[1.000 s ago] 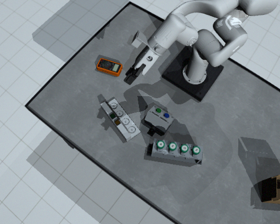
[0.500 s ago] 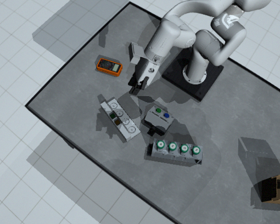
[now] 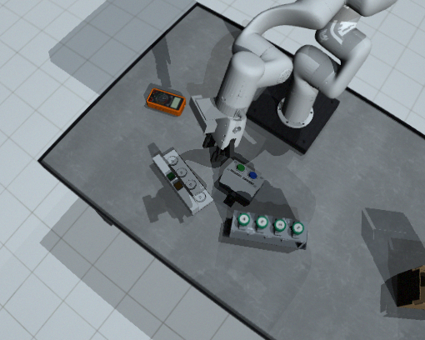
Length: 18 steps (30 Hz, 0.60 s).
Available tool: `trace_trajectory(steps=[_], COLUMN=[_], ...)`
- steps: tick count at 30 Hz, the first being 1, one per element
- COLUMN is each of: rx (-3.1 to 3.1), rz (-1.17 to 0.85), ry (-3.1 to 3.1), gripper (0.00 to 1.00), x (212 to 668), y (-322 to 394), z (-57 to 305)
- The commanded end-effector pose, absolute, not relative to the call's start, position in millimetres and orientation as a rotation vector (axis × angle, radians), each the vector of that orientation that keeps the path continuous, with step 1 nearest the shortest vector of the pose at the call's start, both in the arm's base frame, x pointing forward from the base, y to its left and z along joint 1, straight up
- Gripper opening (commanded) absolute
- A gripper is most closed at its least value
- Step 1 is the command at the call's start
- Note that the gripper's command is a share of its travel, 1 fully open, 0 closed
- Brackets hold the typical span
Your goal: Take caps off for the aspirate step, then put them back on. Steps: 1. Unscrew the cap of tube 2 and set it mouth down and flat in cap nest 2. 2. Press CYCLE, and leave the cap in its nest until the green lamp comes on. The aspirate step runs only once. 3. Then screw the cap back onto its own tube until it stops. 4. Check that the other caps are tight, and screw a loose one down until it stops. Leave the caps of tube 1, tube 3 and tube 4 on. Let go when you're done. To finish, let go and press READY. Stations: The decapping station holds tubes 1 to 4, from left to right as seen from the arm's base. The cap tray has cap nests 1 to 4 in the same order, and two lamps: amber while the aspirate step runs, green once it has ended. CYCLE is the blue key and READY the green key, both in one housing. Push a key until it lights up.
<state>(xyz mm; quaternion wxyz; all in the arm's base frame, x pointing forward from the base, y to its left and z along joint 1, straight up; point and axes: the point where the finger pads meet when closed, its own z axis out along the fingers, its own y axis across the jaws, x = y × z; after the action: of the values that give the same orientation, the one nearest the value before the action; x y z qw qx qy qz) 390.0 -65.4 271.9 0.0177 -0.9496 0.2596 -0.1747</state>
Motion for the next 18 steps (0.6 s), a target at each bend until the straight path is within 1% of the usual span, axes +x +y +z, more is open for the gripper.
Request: trace_trajectory(steps=[1,4,13,18], rx=[-3.035,-3.050,-3.131,-3.121], rz=[-0.407,-0.379,-0.132,-0.122], ry=[0.612,0.571,0.189,0.317], gripper=[0.46,0.46,0.46,0.46], x=[396.6,396.9,401.0,404.2], y=[-48.6,-47.1,-15.8,-11.5], z=[268.2,267.7,257.1,216.5])
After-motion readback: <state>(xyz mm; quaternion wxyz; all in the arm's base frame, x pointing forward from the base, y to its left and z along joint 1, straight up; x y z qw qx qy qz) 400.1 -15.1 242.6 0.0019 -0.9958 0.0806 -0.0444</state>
